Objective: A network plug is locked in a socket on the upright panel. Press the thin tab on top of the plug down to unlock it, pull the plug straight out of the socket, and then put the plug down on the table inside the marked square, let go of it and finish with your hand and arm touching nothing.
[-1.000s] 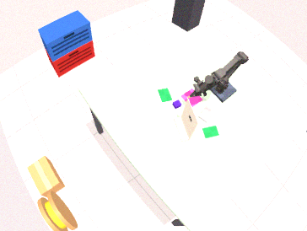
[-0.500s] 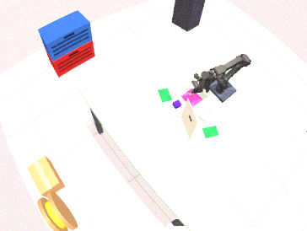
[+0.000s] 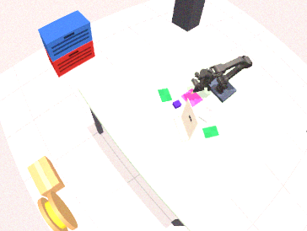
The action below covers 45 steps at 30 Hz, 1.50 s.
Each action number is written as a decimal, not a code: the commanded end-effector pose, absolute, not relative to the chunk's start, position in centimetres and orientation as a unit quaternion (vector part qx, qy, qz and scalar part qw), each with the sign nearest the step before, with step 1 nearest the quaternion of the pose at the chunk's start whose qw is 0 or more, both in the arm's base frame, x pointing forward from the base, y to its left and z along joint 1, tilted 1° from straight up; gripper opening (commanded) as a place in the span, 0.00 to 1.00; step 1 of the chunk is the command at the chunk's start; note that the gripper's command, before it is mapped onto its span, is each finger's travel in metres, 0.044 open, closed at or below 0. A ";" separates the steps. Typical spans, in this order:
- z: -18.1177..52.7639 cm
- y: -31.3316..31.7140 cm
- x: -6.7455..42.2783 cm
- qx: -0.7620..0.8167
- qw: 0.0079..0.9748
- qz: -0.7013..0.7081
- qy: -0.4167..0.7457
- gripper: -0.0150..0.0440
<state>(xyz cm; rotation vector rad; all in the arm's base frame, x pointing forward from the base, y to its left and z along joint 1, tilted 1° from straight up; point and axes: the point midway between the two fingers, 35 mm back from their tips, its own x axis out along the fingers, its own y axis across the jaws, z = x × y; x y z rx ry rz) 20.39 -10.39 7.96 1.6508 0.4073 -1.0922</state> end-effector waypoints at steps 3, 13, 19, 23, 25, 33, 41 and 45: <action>6.9 -10.4 20.4 0.691 0.530 -0.459 0.174 0.25; 5.4 -10.5 20.5 0.691 0.531 -0.460 0.174 0.25; 4.5 -10.4 20.5 0.690 0.531 -0.460 0.173 0.25; 3.9 -10.4 20.5 0.690 0.531 -0.460 0.173 0.25; 3.7 -10.4 20.5 0.690 0.531 -0.460 0.173 0.25; 2.5 -10.3 20.3 0.689 0.532 -0.461 0.173 0.25; 2.3 -10.3 20.4 0.689 0.532 -0.461 0.173 0.25; 2.2 -10.3 20.4 0.689 0.532 -0.461 0.173 0.25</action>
